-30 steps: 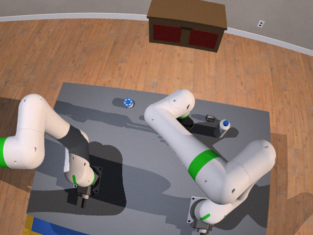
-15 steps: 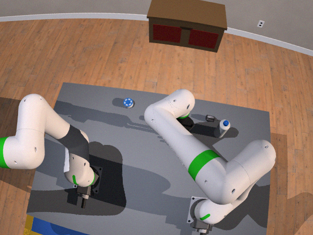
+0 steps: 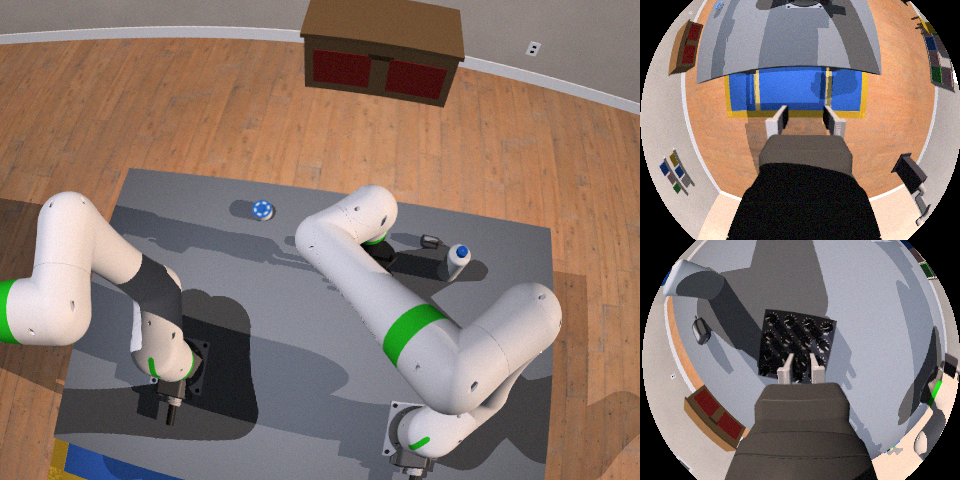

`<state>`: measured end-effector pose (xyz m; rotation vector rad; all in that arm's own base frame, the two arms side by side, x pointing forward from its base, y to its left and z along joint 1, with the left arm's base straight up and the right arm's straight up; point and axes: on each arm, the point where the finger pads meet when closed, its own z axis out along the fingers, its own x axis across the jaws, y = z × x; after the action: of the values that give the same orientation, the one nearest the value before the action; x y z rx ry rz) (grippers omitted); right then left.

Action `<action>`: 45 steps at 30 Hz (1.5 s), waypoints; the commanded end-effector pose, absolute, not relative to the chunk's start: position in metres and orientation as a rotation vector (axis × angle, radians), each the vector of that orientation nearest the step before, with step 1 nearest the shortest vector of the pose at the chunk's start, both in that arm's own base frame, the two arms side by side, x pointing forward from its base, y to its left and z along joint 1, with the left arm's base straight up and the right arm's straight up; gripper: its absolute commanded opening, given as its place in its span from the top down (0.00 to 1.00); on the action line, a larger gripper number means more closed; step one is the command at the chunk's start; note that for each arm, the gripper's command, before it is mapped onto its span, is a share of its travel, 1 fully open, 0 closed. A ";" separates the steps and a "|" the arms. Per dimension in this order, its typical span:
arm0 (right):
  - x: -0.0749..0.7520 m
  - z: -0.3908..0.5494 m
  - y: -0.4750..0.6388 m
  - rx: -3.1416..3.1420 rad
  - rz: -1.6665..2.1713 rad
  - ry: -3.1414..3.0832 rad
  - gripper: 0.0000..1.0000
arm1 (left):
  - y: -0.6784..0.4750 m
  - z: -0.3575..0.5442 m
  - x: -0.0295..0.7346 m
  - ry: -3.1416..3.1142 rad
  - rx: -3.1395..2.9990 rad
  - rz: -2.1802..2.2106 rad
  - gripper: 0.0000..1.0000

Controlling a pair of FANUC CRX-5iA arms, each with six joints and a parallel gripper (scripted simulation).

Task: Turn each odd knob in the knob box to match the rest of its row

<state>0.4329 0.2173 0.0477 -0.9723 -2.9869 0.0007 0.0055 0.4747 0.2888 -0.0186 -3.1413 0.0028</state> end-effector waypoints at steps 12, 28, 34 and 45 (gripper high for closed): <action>0.433 0.048 0.218 -0.972 -0.001 -2.988 0.54 | 0.475 0.290 0.006 -3.142 -0.019 0.000 0.00; 0.433 0.048 0.218 -0.972 -0.001 -2.988 0.70 | 0.475 0.290 0.006 -3.142 -0.019 0.000 0.00; 0.433 0.048 0.218 -0.994 -0.001 -2.981 0.70 | 0.475 0.290 0.006 -3.142 -0.019 0.000 0.00; 0.433 0.048 0.218 -1.275 -0.001 -2.872 0.70 | 0.475 0.290 0.006 -3.142 -0.019 0.000 0.00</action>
<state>0.4330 0.2173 0.0473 -1.2223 -2.8918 -0.0010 0.0055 0.4747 0.2888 -0.0186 -3.1413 0.0028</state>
